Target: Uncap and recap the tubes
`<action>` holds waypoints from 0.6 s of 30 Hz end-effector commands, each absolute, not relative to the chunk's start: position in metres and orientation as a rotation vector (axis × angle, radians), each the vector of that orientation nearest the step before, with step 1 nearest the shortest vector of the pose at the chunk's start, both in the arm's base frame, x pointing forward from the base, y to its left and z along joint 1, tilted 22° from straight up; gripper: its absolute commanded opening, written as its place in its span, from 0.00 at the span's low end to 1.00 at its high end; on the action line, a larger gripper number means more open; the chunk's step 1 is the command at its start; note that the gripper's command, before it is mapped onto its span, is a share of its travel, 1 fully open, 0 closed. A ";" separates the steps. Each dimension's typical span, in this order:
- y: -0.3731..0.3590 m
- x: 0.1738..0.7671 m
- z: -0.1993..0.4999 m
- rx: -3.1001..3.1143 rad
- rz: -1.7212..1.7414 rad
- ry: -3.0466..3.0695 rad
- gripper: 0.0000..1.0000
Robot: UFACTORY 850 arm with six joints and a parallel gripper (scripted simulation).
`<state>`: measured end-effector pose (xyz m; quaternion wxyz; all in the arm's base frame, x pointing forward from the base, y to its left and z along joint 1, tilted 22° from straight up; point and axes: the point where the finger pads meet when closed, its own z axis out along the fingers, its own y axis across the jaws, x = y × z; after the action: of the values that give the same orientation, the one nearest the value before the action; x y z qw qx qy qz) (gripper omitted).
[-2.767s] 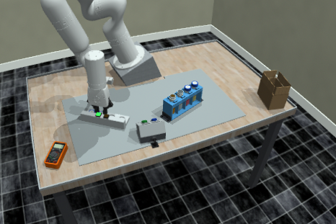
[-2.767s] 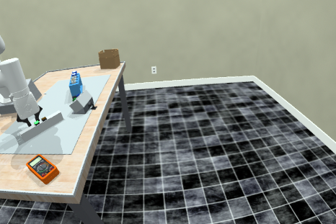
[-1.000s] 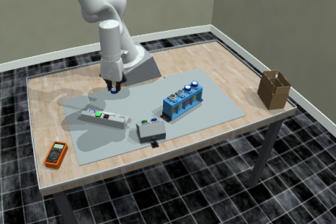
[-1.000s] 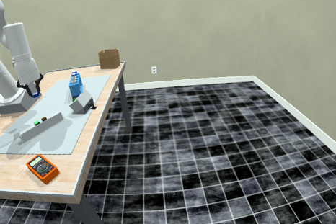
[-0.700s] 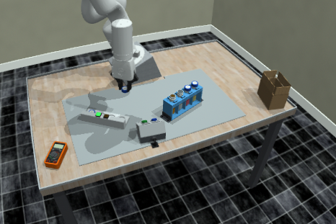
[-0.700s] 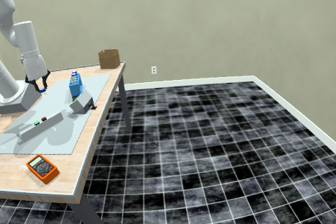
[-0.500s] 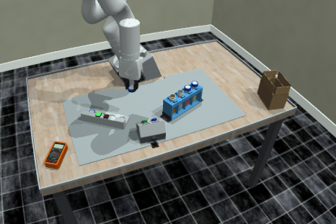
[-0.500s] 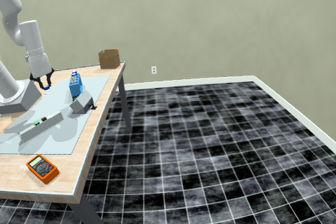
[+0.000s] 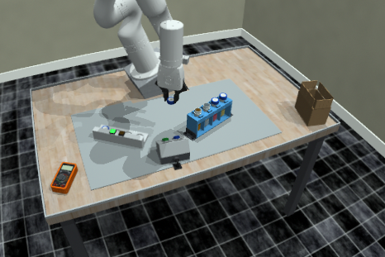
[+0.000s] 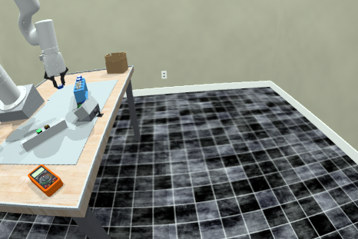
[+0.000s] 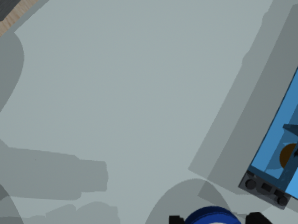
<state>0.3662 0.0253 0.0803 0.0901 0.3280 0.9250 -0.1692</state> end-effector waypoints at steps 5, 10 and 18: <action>0.076 0.379 0.060 0.975 -0.504 2.749 0.00; 0.106 0.386 0.049 0.975 -0.504 2.749 0.00; 0.144 0.394 0.034 0.975 -0.503 2.749 0.00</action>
<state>0.3876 0.1205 0.0432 0.0916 0.3278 0.9251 -0.1685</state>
